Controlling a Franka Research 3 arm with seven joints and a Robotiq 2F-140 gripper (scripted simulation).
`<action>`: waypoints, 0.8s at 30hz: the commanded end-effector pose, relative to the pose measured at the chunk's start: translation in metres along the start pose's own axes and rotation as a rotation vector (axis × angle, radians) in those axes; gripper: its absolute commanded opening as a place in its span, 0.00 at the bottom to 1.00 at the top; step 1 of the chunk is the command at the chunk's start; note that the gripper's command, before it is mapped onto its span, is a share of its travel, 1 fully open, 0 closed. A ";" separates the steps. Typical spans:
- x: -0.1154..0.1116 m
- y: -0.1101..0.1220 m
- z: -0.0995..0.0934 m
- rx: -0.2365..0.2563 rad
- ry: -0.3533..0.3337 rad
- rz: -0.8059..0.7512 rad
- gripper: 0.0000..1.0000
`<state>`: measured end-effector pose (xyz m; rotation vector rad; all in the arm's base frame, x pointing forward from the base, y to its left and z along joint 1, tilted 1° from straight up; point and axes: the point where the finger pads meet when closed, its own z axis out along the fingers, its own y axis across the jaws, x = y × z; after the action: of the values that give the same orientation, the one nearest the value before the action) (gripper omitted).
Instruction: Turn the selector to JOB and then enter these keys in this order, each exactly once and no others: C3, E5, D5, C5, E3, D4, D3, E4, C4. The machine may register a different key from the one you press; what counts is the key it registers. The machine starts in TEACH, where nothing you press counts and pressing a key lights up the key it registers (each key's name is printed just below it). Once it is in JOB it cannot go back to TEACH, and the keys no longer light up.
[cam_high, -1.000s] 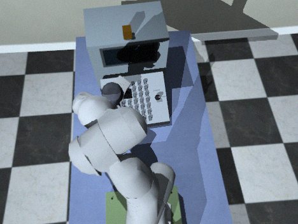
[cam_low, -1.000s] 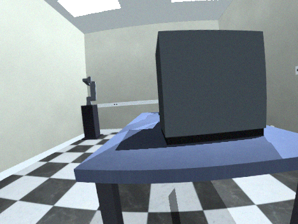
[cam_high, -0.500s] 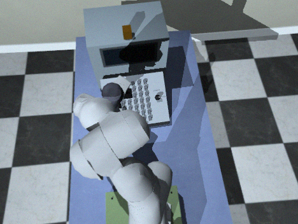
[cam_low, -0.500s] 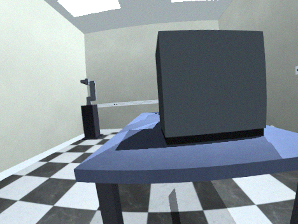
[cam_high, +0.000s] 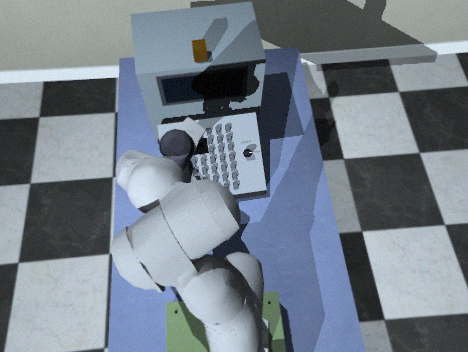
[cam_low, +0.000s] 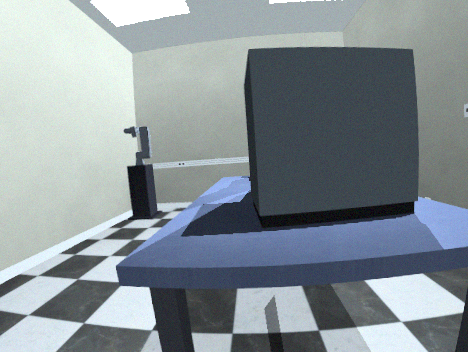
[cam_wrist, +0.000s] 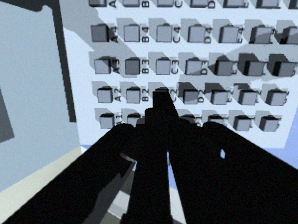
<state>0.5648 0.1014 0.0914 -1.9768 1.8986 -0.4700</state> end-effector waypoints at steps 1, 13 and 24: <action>-0.001 0.003 -0.001 -0.017 0.006 0.025 0.10; 0.041 0.047 -0.002 -0.017 0.006 0.025 0.10; 0.065 0.072 -0.002 -0.017 0.006 0.025 0.10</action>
<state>0.5000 0.0354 0.0559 -1.9485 2.0172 -0.4219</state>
